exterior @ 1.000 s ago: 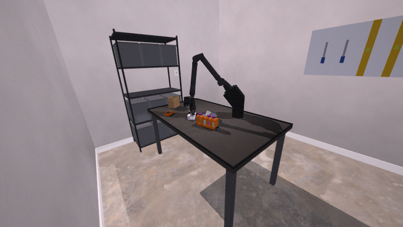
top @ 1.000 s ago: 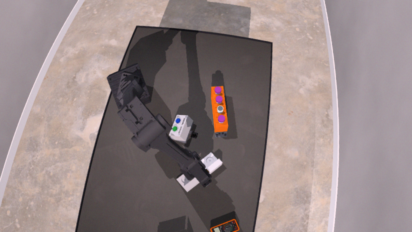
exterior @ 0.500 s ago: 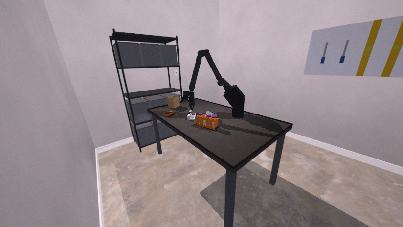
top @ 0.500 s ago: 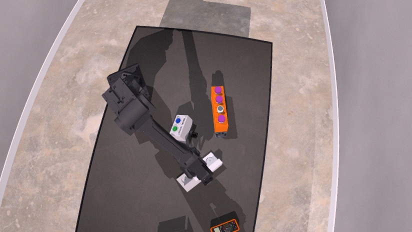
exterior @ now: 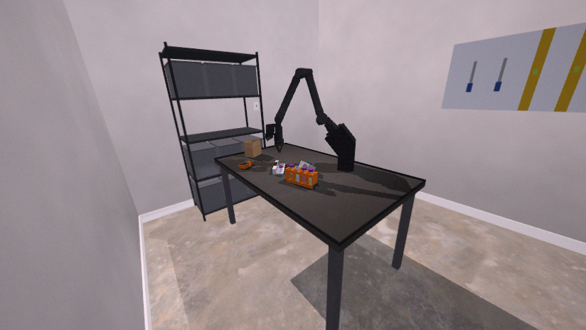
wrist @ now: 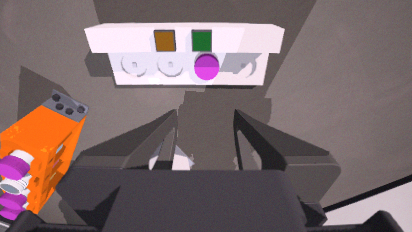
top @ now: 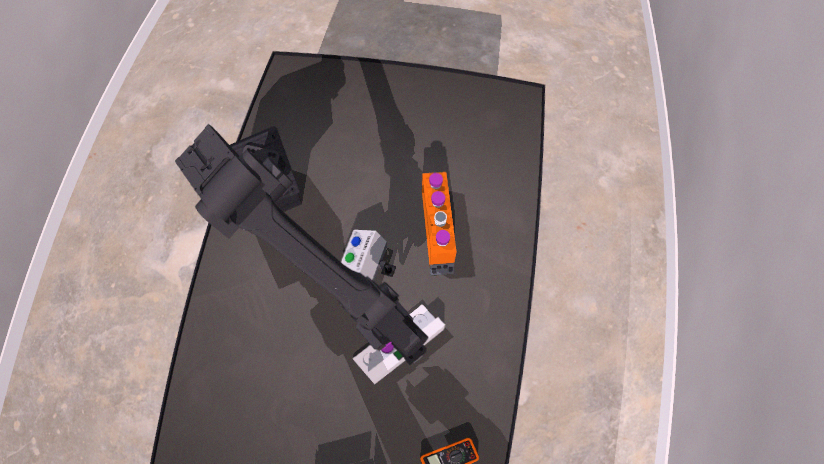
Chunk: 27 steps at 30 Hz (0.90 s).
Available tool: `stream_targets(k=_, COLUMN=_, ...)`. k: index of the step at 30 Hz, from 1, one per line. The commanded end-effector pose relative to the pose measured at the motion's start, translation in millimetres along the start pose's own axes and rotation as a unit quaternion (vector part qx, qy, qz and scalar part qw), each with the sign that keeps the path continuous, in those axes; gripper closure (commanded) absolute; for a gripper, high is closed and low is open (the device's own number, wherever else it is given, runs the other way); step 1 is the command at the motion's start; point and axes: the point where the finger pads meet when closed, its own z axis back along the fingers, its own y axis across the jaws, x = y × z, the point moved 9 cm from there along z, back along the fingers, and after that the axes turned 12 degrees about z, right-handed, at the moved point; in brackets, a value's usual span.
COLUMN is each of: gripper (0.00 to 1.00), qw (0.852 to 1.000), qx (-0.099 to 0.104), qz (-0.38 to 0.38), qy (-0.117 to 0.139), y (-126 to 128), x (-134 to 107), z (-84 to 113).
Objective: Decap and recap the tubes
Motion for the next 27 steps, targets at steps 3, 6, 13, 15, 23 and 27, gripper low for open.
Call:
stream_targets(k=3, gripper=0.53, qw=1.000, qx=0.002, qz=-0.005, qy=-0.002, y=2.0, x=2.2, z=17.0)
stream_targets(k=6, gripper=0.53, qw=1.000, qx=-0.002, qz=-0.009, qy=0.017, y=-2.3, x=-3.3, z=3.9)
stream_targets(k=13, gripper=0.53, qw=1.000, qx=-0.001, qz=-0.007, qy=0.018, y=-1.9, x=-3.9, z=3.8)
stream_targets(k=15, gripper=0.53, qw=1.000, qx=-0.001, qz=-0.007, qy=0.018, y=-1.9, x=-3.9, z=3.8)
stream_targets(k=23, gripper=0.53, qw=1.000, qx=-0.001, qz=-0.007, qy=0.018, y=-1.9, x=-3.9, z=3.8)
stream_targets(k=27, gripper=0.53, qw=1.000, qx=-0.001, qz=-0.007, qy=0.018, y=-1.9, x=-3.9, z=3.8)
